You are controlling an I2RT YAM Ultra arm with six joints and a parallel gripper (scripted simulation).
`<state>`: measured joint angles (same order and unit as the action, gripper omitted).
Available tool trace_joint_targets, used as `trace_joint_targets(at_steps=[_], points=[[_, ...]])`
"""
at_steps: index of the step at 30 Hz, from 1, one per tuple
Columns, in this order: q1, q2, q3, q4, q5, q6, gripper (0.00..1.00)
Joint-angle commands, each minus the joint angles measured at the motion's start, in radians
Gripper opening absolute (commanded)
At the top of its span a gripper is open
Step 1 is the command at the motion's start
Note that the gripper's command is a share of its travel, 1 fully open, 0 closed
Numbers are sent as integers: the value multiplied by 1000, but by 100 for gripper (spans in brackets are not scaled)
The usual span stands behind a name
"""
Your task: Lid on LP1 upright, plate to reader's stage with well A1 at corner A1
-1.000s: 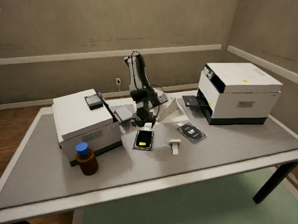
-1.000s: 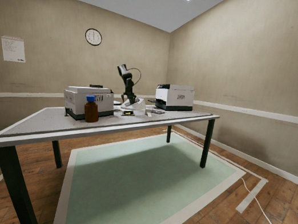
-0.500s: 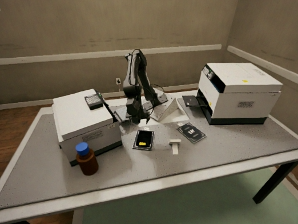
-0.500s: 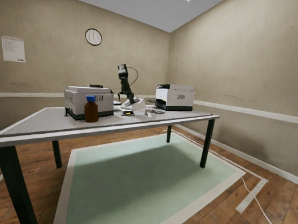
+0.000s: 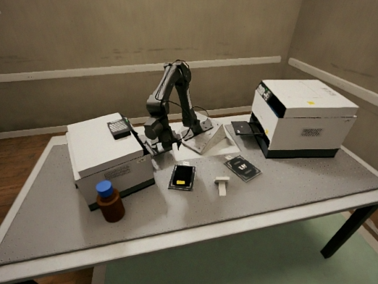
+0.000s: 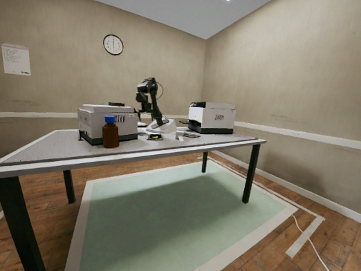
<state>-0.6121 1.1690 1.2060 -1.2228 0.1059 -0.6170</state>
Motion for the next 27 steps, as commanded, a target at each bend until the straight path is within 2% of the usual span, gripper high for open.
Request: trace_joint_targets(at_steps=[1, 4, 11, 13, 16, 17, 18, 19, 21, 22, 24, 25, 27], points=[[-60, -52, -26, -32, -65, -160, 100], [-122, -79, -11, -44, -90, -257, 100], [-282, -133, -41, -78, -168, -497, 100], [-282, -133, -41, -78, -168, -497, 100], [-352, -156, -46, -90, -190, -583, 100], [-373, -163, -5, -95, -194, -606, 100], [-398, -166, -2, -103, -203, -629, 100], [-411, -178, -33, -100, -199, -649, 100], [-461, -185, -3, -113, -216, -696, 100], [-475, -196, -39, -111, -212, -716, 100], [-526, -203, -2, -124, -229, -765, 100], [-540, -215, -39, -121, -224, -785, 100], [-592, -221, -2, -135, -242, -835, 100]])
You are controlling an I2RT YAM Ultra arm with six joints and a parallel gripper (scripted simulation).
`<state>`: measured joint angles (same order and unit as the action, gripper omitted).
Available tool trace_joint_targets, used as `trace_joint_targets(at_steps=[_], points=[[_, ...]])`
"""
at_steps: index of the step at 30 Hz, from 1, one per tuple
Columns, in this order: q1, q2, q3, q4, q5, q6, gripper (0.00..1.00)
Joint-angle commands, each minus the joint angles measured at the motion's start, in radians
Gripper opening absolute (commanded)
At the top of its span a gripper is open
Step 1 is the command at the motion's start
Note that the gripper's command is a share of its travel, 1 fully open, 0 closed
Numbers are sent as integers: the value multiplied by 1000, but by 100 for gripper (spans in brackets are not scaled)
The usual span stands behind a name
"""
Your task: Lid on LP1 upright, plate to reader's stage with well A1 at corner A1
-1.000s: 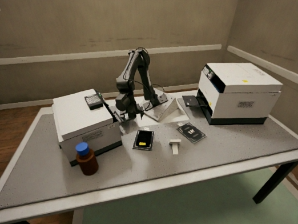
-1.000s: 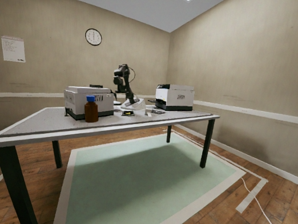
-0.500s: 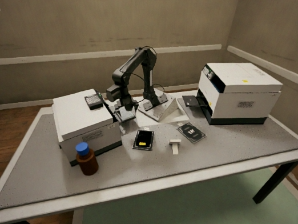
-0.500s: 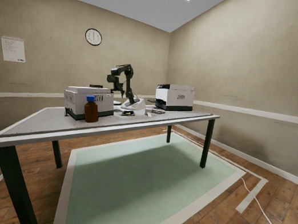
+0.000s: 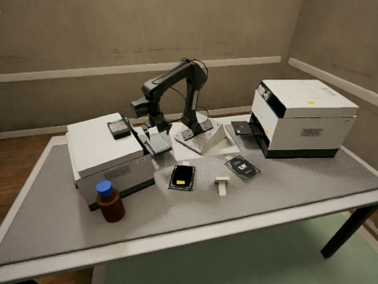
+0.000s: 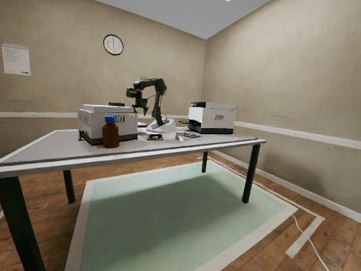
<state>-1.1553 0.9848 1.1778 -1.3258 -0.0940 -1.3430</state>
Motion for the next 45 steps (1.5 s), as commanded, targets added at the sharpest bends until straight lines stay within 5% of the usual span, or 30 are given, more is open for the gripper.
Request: trace_joint_targets(at_steps=[1, 15, 45], points=[[-62, -50, -9, -29, -36, -129, 100], [-351, -55, 43, -92, -132, -413, 100], [-368, -57, 46, -100, -150, -436, 100]])
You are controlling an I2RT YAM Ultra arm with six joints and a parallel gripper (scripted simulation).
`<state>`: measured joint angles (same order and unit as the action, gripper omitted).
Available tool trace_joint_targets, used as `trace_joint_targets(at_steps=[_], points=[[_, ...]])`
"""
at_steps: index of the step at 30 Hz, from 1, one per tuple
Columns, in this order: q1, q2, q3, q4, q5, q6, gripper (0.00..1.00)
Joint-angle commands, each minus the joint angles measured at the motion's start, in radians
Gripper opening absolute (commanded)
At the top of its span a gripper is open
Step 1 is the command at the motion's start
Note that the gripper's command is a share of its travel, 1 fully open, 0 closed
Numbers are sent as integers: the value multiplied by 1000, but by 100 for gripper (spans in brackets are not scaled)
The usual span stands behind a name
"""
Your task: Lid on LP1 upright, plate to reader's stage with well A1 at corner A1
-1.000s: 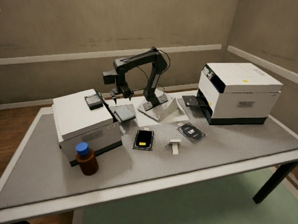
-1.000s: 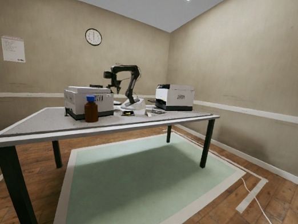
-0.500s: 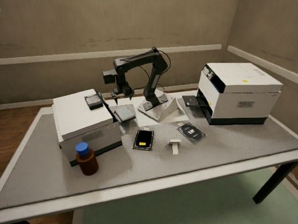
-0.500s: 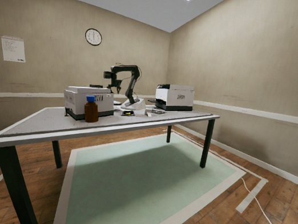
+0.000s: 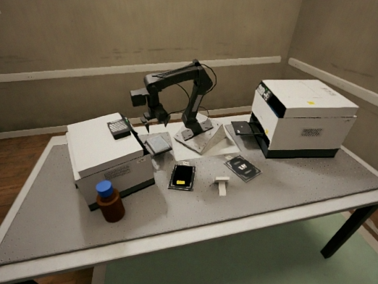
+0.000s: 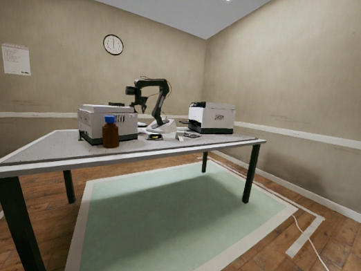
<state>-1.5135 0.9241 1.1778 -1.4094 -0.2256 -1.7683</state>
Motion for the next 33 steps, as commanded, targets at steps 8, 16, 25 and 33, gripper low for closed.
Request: trace_joint_targets(at_steps=[8, 16, 25, 33], points=[[23, -16, -32, 45, -14, 17, 100], [41, -24, -70, 85, 10, 34, 100], [60, -24, -112, 130, 17, 52, 100], [77, -22, -147, 170, 24, 67, 100]])
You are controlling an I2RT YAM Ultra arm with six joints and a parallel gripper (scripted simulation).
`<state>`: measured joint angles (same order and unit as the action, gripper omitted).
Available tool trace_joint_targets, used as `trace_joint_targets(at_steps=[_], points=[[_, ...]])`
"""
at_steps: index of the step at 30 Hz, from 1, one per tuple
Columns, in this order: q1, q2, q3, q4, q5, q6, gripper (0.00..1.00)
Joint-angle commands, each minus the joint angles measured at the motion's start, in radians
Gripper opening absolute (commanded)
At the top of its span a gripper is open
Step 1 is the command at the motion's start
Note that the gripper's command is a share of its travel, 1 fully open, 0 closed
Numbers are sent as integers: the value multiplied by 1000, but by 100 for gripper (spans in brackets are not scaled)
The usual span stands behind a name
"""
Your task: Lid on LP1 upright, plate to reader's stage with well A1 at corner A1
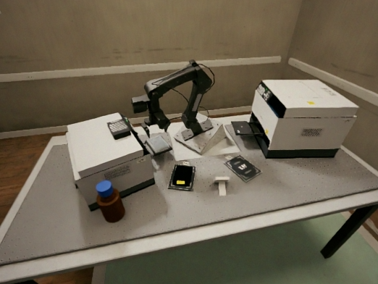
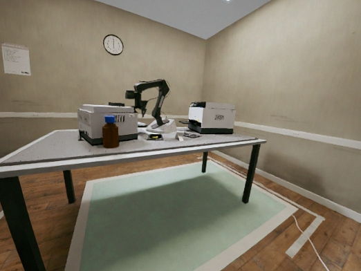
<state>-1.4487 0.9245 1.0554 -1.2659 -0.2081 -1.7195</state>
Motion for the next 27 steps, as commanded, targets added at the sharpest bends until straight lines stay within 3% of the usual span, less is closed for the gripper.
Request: trace_joint_targets(at_steps=[1, 27], points=[[14, -20, -29, 32, 8, 20, 100], [58, 25, -134, 156, 26, 60, 100]])
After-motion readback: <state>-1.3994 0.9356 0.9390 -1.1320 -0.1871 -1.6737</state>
